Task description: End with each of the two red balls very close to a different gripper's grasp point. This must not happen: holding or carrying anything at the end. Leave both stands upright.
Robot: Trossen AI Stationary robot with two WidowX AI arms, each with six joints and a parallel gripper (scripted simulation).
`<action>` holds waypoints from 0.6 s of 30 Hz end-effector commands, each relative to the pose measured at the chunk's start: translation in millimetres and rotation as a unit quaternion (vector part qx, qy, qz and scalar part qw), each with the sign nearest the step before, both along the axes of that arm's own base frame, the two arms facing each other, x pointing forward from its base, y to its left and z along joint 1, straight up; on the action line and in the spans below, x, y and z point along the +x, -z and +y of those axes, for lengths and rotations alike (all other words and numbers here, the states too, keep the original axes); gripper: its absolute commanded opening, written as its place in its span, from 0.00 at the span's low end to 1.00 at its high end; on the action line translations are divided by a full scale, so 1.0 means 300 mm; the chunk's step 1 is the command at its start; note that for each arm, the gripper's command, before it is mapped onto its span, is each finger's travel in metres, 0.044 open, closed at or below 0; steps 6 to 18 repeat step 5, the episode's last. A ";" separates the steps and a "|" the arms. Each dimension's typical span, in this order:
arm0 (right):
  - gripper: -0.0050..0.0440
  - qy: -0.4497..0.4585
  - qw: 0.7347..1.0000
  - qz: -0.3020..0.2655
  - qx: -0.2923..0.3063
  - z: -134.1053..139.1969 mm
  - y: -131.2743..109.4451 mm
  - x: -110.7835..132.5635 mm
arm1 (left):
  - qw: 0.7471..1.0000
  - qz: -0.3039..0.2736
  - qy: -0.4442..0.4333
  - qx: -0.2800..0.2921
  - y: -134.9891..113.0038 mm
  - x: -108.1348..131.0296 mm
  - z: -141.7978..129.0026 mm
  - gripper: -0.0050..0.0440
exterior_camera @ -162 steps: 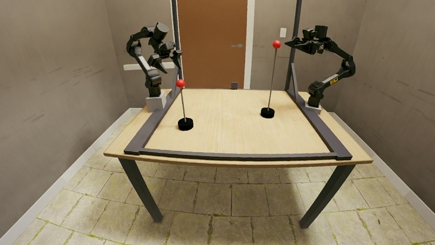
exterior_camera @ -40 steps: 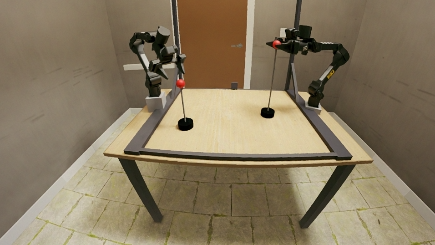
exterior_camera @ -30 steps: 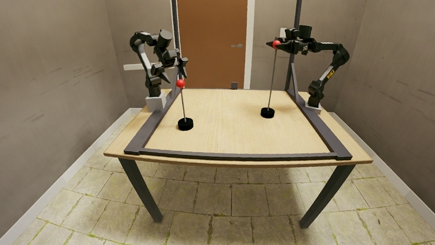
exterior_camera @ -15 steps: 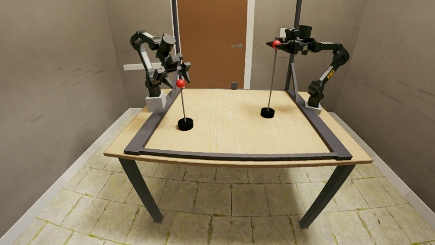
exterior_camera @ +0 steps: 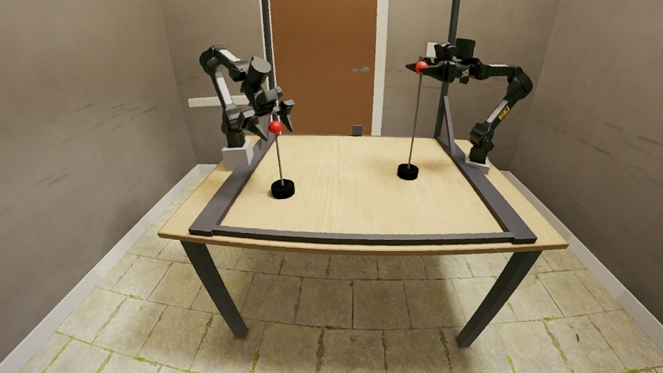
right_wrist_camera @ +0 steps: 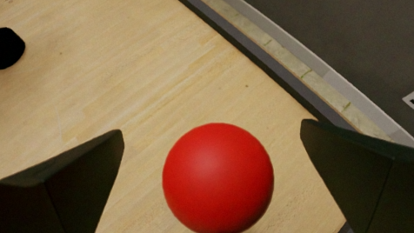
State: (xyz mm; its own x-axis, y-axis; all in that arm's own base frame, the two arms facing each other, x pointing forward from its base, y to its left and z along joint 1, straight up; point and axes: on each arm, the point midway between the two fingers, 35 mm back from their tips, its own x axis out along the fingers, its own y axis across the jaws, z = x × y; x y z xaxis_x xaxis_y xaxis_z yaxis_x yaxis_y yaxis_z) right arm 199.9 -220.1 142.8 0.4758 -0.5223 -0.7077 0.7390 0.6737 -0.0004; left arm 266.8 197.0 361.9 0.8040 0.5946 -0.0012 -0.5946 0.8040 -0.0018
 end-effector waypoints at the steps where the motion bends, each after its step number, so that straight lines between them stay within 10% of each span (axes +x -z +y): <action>1: 1.00 0.000 1.000 -0.001 -0.001 -0.003 0.005 0.005 | 1.000 -0.007 0.000 0.006 -0.026 -0.004 -0.002 1.00; 18: 1.00 0.000 1.000 -0.001 -0.001 -0.003 0.005 0.005 | 1.000 -0.007 0.000 0.006 -0.026 -0.004 -0.002 1.00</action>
